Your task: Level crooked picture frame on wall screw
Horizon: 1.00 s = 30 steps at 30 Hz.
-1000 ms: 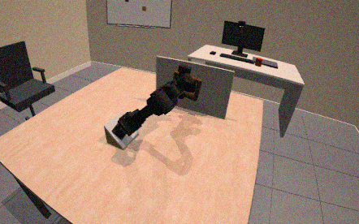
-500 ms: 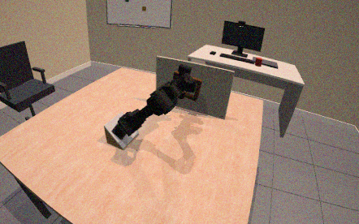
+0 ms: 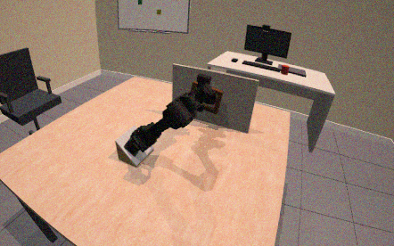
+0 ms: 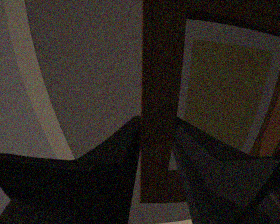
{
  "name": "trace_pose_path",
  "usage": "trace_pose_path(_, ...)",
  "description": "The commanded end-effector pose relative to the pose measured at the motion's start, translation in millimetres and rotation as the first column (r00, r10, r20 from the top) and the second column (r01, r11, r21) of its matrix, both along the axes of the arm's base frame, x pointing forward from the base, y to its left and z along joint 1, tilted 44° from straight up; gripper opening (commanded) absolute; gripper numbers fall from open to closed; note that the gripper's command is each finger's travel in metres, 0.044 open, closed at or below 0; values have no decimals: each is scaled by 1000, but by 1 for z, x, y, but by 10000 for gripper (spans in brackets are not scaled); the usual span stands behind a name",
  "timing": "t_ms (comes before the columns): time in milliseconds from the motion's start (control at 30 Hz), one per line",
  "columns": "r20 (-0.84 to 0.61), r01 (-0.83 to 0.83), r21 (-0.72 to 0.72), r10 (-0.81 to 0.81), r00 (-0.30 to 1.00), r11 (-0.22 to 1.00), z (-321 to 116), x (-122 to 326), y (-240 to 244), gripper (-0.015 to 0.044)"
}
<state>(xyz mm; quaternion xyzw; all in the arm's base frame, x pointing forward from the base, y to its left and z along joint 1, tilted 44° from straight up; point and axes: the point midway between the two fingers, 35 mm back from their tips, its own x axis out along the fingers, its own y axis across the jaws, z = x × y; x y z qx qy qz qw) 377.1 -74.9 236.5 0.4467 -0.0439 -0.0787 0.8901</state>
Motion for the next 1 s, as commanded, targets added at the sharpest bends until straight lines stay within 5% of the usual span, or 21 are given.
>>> trace_pose_path(0,7,-14,3,14,1000,1000,0,0,2,0)
trace_pose_path(967,-16,1,-95,-3,1000,995,-2,0,-2,0)
